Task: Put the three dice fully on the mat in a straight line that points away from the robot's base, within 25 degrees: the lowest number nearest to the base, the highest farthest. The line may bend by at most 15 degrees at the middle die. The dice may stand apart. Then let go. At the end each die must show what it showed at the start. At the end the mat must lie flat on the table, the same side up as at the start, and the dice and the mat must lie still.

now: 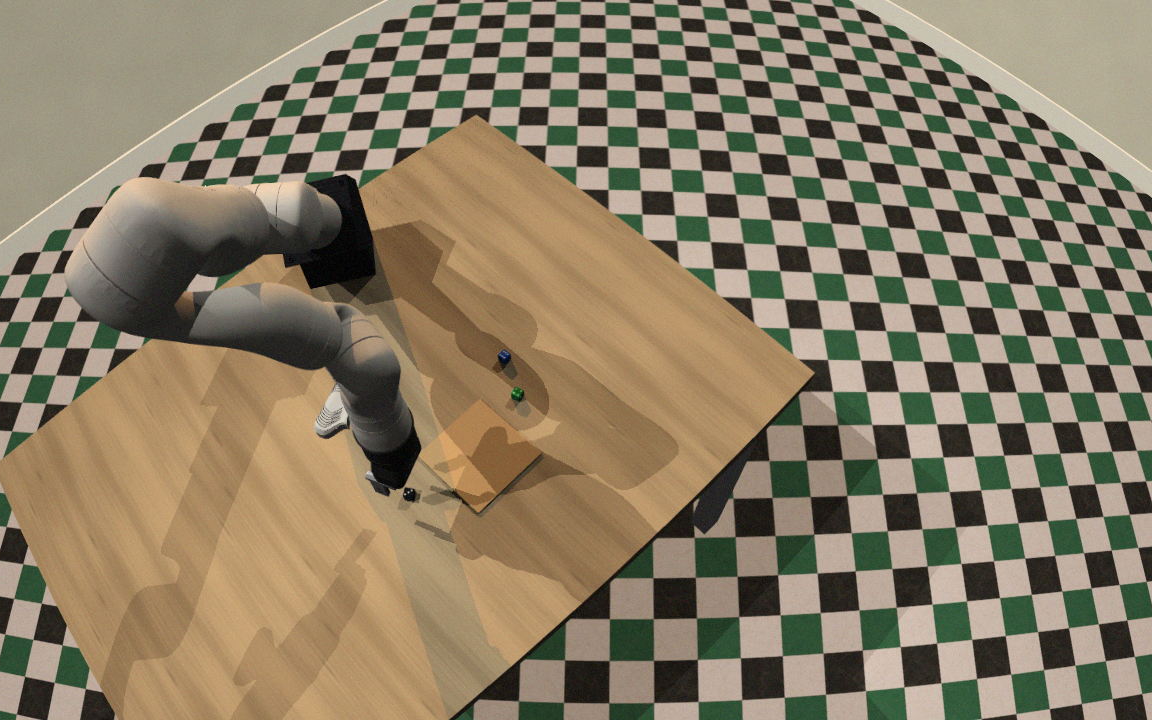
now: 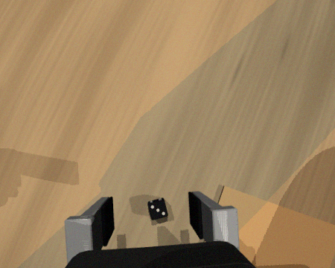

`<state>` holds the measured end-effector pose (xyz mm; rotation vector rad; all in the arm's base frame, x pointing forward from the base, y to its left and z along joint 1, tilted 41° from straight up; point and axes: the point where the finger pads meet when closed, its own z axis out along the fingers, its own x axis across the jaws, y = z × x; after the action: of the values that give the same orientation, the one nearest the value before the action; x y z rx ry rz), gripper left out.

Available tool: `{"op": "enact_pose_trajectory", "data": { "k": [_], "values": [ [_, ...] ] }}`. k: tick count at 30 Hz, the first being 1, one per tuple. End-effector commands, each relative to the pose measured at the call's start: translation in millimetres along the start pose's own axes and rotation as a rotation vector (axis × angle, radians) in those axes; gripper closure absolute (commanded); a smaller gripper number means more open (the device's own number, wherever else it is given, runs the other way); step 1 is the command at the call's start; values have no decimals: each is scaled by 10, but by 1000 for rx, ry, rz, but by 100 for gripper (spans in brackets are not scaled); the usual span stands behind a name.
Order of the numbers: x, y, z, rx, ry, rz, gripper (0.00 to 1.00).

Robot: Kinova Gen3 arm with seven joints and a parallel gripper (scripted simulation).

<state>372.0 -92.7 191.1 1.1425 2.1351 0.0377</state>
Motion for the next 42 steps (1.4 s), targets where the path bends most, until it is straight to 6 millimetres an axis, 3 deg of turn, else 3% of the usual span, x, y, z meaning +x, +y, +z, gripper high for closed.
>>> {"op": "enact_pose_trajectory", "data": {
  "k": [1, 10, 11, 42],
  "values": [
    [55, 39, 54, -8, 15, -77, 0],
    [48, 114, 91, -26, 11, -189, 0],
    [48, 114, 91, -26, 11, -189, 36],
    [48, 114, 91, -26, 11, -189, 36]
  ]
}}
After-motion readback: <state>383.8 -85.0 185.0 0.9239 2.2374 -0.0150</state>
